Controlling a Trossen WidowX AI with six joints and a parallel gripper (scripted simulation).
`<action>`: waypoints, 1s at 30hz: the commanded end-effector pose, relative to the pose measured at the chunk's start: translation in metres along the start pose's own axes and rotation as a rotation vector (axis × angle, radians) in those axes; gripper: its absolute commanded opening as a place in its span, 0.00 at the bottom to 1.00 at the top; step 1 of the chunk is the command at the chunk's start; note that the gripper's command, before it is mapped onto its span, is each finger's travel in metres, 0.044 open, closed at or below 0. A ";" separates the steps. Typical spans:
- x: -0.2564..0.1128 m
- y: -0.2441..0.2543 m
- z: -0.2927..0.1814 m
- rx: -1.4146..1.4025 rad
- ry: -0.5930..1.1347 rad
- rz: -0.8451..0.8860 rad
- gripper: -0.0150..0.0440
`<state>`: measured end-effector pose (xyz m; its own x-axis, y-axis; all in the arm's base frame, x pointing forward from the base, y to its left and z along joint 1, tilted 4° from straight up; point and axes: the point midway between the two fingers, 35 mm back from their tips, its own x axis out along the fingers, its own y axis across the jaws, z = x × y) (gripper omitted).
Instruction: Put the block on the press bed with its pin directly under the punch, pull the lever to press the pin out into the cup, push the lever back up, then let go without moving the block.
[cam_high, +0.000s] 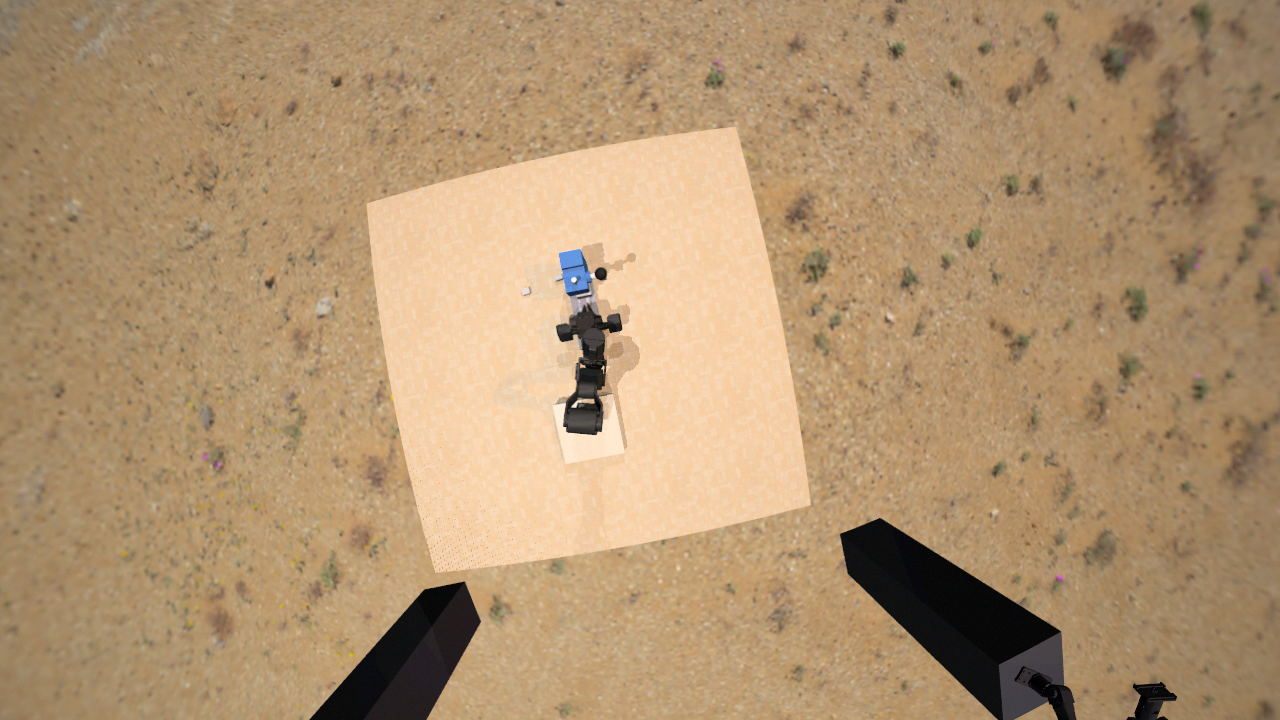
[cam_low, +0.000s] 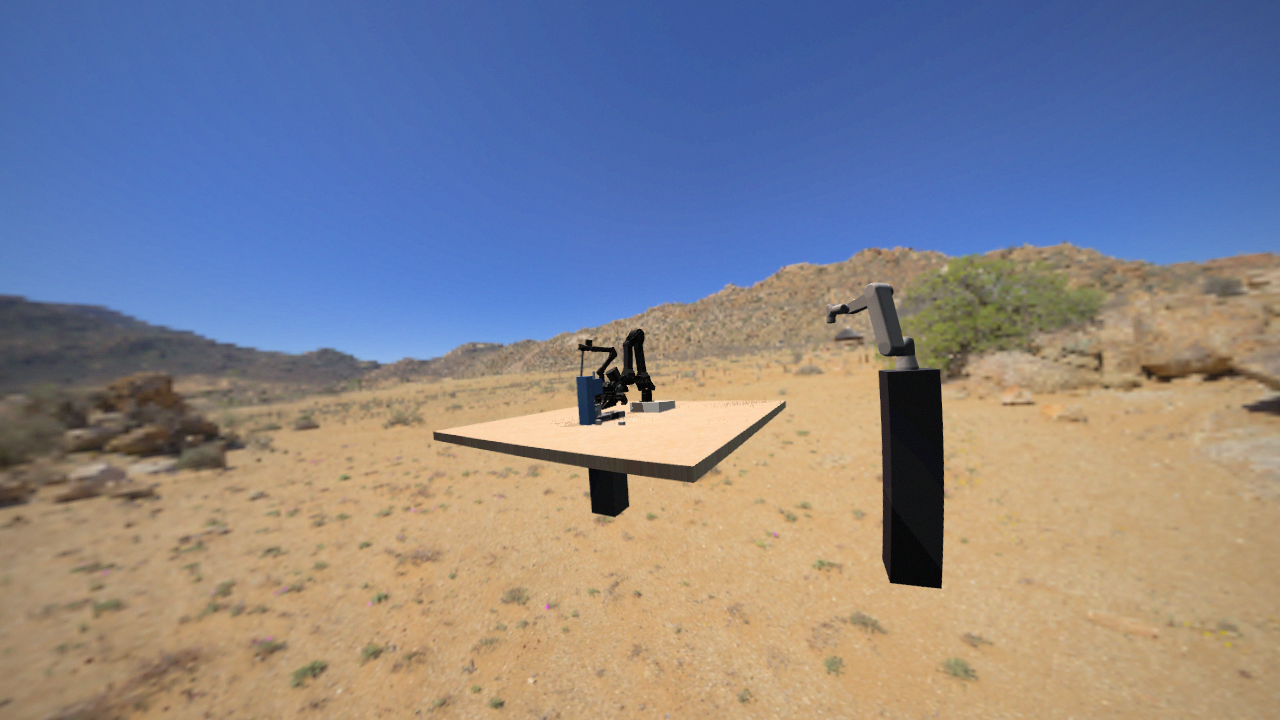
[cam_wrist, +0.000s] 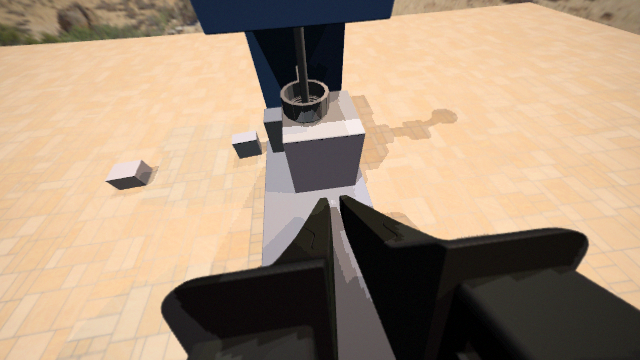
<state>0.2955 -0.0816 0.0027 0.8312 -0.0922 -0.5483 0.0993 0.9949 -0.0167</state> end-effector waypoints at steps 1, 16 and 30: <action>0.002 0.001 -0.005 -0.005 0.001 0.005 0.39; 0.002 0.001 -0.005 -0.005 0.001 0.005 0.76; 0.002 0.000 -0.005 0.000 0.001 0.000 0.76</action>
<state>0.2947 -0.0816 -0.0027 0.8308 -0.0919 -0.5489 0.0992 0.9949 -0.0164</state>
